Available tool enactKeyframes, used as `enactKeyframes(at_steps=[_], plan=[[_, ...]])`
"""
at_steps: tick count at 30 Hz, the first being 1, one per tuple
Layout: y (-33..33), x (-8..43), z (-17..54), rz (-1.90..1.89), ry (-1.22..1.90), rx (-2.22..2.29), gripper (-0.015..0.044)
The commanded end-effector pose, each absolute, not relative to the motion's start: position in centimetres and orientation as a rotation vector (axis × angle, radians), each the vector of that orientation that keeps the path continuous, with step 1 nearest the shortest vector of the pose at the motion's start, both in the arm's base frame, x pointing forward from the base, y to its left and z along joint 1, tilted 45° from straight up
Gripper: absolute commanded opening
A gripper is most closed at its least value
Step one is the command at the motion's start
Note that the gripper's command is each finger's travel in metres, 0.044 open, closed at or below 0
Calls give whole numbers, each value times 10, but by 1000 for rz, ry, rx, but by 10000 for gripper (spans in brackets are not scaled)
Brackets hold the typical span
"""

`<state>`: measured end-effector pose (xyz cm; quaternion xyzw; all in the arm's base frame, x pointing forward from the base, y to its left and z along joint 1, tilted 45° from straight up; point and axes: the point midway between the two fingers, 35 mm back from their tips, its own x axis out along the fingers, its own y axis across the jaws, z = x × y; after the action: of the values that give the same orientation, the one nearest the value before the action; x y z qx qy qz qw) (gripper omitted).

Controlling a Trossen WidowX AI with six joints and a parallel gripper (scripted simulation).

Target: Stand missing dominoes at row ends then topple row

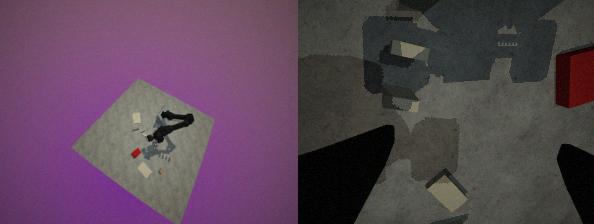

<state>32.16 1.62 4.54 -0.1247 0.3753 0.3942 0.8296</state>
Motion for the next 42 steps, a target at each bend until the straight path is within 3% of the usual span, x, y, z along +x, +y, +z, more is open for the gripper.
enactKeyframes(at_steps=[1, 11, 33, 42], plan=[[-19, 307, -14, 1252, 704, -578, 440], [-33, 286, -37, 1471, 525, -713, 440], [-33, 292, -37, 1476, 519, -717, 440], [12, 295, -82, 1476, 518, -715, 440]])
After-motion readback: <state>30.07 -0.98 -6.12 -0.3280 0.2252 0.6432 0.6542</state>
